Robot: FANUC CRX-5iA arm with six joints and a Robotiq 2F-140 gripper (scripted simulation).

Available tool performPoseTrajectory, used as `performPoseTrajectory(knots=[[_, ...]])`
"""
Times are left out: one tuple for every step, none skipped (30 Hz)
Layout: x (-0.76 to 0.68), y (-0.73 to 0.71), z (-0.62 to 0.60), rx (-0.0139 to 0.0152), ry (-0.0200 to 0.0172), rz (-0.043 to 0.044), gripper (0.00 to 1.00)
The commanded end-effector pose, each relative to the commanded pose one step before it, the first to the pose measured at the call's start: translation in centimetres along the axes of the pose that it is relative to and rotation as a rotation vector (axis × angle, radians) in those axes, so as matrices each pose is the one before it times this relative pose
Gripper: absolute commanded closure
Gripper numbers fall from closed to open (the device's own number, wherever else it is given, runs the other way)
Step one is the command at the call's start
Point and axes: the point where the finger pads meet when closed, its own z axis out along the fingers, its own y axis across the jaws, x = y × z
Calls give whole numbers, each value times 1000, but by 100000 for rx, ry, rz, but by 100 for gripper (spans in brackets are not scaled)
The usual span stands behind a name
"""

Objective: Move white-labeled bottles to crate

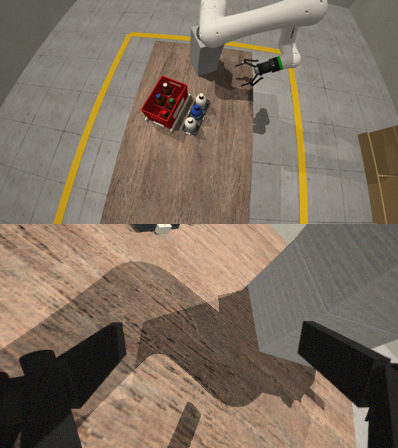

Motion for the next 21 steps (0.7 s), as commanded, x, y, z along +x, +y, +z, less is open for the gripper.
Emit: performPoseTrajectory(knots=[[1795,-1670,-1871,-3335,-8416,-8389,0],[777,-545,-696,-780,-3105,-2954,0],[0,0,0,0,0,0,0],[0,0,0,0,0,0,0],[915,-566,-772,-636,-3413,-3190,0],[1068,-571,-850,-431,-3699,-3410,0],[931,-426,-713,-153,-3021,-2761,0],[515,-207,-388,-8,-1601,-1459,0],[682,-250,-501,64,-2044,-1860,0],[767,-249,-551,165,-2204,-2008,0],[749,-210,-529,246,-2064,-1887,0],[742,-179,-516,320,-1967,-1807,0],[759,-154,-520,398,-1934,-1788,0],[769,-127,-521,471,-1885,-1758,0],[775,-99,-520,539,-1827,-1723,0],[782,-72,-521,604,-1773,-1695,0],[788,-44,-522,666,-1719,-1668,0],[792,-17,-523,725,-1663,-1641,0],[796,11,-524,781,-1607,-1617,0],[0,0,0,0,0,0,0],[0,0,0,0,0,0,0]])
